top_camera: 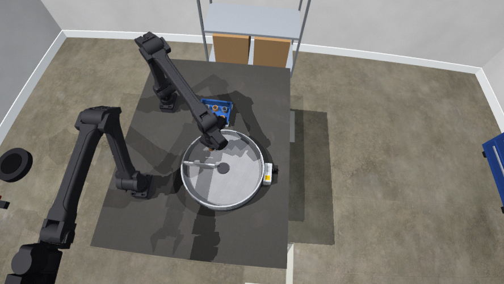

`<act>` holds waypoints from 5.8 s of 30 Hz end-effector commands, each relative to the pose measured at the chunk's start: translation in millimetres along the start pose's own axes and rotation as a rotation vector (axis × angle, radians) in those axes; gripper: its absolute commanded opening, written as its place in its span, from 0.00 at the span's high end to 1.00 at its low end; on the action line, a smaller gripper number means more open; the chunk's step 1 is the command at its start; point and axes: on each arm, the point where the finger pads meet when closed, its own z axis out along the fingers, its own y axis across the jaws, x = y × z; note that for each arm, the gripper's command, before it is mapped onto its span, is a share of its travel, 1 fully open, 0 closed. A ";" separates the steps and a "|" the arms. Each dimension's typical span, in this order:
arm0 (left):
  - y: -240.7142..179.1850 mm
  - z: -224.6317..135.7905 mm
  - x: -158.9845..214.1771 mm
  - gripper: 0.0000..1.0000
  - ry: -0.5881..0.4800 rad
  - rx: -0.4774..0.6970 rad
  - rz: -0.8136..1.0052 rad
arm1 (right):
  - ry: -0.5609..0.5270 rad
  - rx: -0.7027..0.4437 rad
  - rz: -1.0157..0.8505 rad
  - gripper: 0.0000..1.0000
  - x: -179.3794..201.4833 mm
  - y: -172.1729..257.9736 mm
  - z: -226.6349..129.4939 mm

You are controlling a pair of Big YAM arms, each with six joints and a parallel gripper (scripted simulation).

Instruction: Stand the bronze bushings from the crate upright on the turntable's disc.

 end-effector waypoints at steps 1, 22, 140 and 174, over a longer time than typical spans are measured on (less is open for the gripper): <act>-2.6 5.1 -1.1 1.00 -0.003 0.002 0.005 | -0.093 0.005 -0.010 0.00 -49.8 -1.4 0.7; -2.0 37.7 -2.0 1.00 -0.004 -0.001 0.004 | -0.093 0.005 -0.010 0.00 -49.8 -1.4 0.7; -9.9 38.4 -2.0 0.86 0.004 0.022 0.000 | -0.093 0.005 -0.010 0.00 -49.8 -1.4 0.7; -2.7 -0.4 -4.2 0.86 -0.005 -0.006 -0.001 | -0.093 0.005 -0.010 0.00 -49.8 -1.4 0.7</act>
